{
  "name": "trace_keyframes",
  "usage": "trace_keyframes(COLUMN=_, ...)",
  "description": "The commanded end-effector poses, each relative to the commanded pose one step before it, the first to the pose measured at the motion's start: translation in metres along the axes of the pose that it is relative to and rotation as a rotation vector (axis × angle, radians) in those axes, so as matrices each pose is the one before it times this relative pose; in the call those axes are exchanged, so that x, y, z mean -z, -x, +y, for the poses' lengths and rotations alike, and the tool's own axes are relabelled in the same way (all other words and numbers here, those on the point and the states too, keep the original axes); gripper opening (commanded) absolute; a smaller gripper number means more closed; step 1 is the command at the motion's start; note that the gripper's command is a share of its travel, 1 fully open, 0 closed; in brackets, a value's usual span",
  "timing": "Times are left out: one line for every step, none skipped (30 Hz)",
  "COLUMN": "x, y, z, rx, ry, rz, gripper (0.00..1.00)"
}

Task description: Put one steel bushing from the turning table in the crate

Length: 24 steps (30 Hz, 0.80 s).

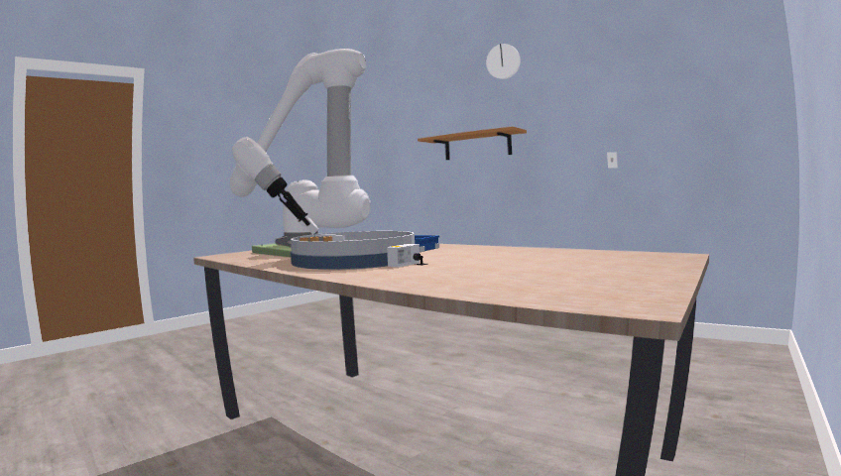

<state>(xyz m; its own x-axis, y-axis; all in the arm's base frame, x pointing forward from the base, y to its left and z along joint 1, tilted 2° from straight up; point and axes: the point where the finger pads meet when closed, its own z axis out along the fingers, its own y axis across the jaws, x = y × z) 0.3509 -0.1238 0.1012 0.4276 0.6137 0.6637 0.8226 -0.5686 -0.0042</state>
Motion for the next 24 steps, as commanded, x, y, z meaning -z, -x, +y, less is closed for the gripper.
trace_keyframes(x=0.00004, y=-0.00004, z=-0.00001, rx=0.00000, ry=0.00003, rz=0.00011, gripper=0.06)
trace_keyframes(x=0.00000, y=0.00000, z=0.00000, rx=0.00000, ry=0.00000, rz=0.00000, gripper=0.06)
trace_keyframes(x=0.00000, y=0.00000, z=0.00000, rx=0.00000, ry=0.00000, rz=0.00000, gripper=0.06)
trace_keyframes(x=0.00000, y=0.00000, z=0.00000, rx=0.00000, ry=0.00000, rz=0.00000, gripper=0.06)
trace_keyframes(x=0.00000, y=0.00000, z=0.00000, rx=0.00000, ry=0.00000, rz=0.00000, gripper=0.06)
trace_keyframes(x=0.00000, y=0.00000, z=0.00000, rx=0.00000, ry=0.00000, rz=0.00000, gripper=0.06)
trace_keyframes(x=0.00000, y=0.00000, z=0.00000, rx=0.00000, ry=0.00000, rz=0.00000, gripper=0.06)
trace_keyframes(x=0.00000, y=0.00000, z=0.00000, rx=0.00000, ry=0.00000, rz=0.00000, gripper=0.06)
trace_keyframes(x=0.00000, y=0.00000, z=0.00000, rx=0.00000, ry=0.00000, rz=0.00000, gripper=0.06)
trace_keyframes(x=0.00000, y=0.00000, z=0.00000, rx=0.00000, ry=0.00000, rz=0.00000, gripper=0.06)
trace_keyframes(x=0.00000, y=0.00000, z=0.00000, rx=0.00000, ry=0.00000, rz=0.00000, gripper=0.06)
trace_keyframes(x=0.00000, y=0.00000, z=0.00000, rx=0.00000, ry=0.00000, rz=0.00000, gripper=0.06)
trace_keyframes(x=0.00000, y=0.00000, z=0.00000, rx=0.00000, ry=0.00000, rz=0.00000, gripper=0.06)
trace_keyframes(x=-0.00006, y=0.00005, z=0.00000, rx=0.00000, ry=0.00000, rz=0.00000, gripper=0.06)
trace_keyframes(x=-0.00035, y=0.00029, z=0.00001, rx=0.00000, ry=0.00000, rz=0.00000, gripper=0.06)
trace_keyframes(x=0.00000, y=0.00000, z=0.00000, rx=0.00000, ry=0.00000, rz=0.00000, gripper=0.06)
trace_keyframes(x=0.00000, y=0.00000, z=0.00000, rx=0.00000, ry=0.00000, rz=0.00000, gripper=0.06)
trace_keyframes(x=-0.00071, y=0.00060, z=0.00001, rx=0.00000, ry=0.00000, rz=0.00000, gripper=0.06)
trace_keyframes(x=-0.00100, y=0.00084, z=0.00001, rx=0.00000, ry=0.00000, rz=0.00000, gripper=0.06)
trace_keyframes(x=-0.00110, y=0.00092, z=0.00001, rx=0.00000, ry=0.00000, rz=0.00000, gripper=0.06)
trace_keyframes(x=-0.00099, y=0.00083, z=0.00001, rx=0.00000, ry=0.00000, rz=0.00000, gripper=0.06)
trace_keyframes(x=-0.00071, y=0.00059, z=0.00000, rx=0.00000, ry=0.00000, rz=0.00000, gripper=0.06)
trace_keyframes(x=-0.00034, y=0.00029, z=0.00000, rx=0.00000, ry=0.00000, rz=0.00000, gripper=0.06)
trace_keyframes(x=-0.00006, y=0.00005, z=0.00000, rx=0.00000, ry=0.00000, rz=0.00000, gripper=0.06)
